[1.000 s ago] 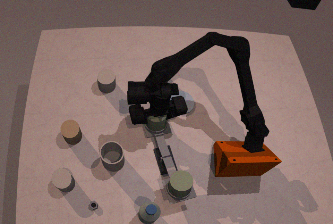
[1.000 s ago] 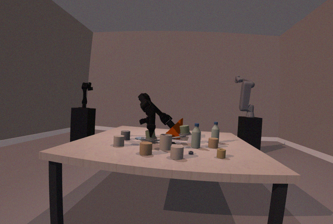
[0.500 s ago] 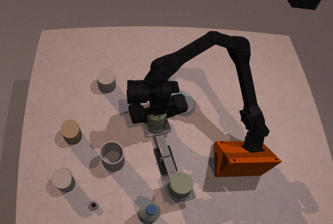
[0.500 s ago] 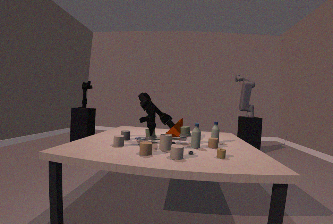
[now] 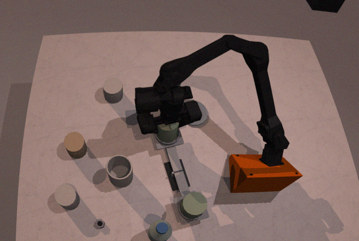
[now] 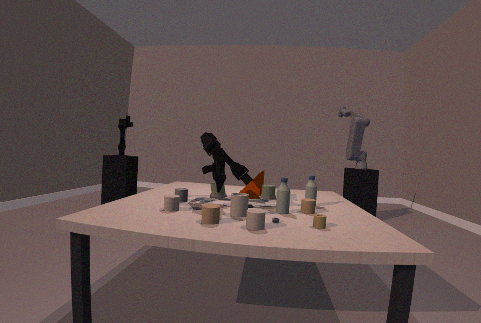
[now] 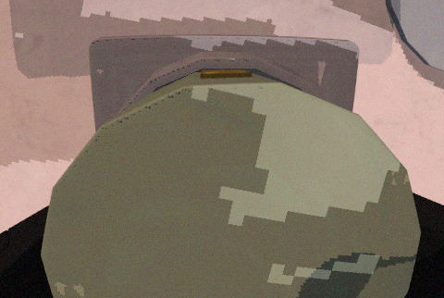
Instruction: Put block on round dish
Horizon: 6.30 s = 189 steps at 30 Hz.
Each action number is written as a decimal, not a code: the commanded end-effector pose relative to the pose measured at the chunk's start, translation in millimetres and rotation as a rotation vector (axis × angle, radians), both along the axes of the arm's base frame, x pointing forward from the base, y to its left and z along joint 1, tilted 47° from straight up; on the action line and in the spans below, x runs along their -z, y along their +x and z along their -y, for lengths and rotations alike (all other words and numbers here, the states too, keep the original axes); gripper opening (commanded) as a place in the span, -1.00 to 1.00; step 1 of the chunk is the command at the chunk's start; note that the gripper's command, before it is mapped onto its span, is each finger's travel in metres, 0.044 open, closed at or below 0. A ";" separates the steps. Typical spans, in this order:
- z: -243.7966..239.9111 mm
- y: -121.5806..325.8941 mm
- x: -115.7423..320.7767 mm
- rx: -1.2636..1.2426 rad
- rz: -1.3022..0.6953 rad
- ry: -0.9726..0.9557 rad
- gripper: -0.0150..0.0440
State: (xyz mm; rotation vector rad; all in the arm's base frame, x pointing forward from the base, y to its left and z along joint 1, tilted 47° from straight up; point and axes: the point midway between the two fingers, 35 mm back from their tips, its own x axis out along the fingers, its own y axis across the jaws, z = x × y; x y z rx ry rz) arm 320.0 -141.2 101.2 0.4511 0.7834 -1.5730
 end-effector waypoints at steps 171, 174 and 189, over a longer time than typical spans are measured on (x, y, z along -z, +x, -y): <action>38.9 -132.6 -115.6 -0.012 0.019 0.034 -0.49; 42.3 -143.9 -116.6 -0.007 0.021 0.030 -0.49; 51.9 -199.4 -117.0 0.020 0.024 -0.001 -0.49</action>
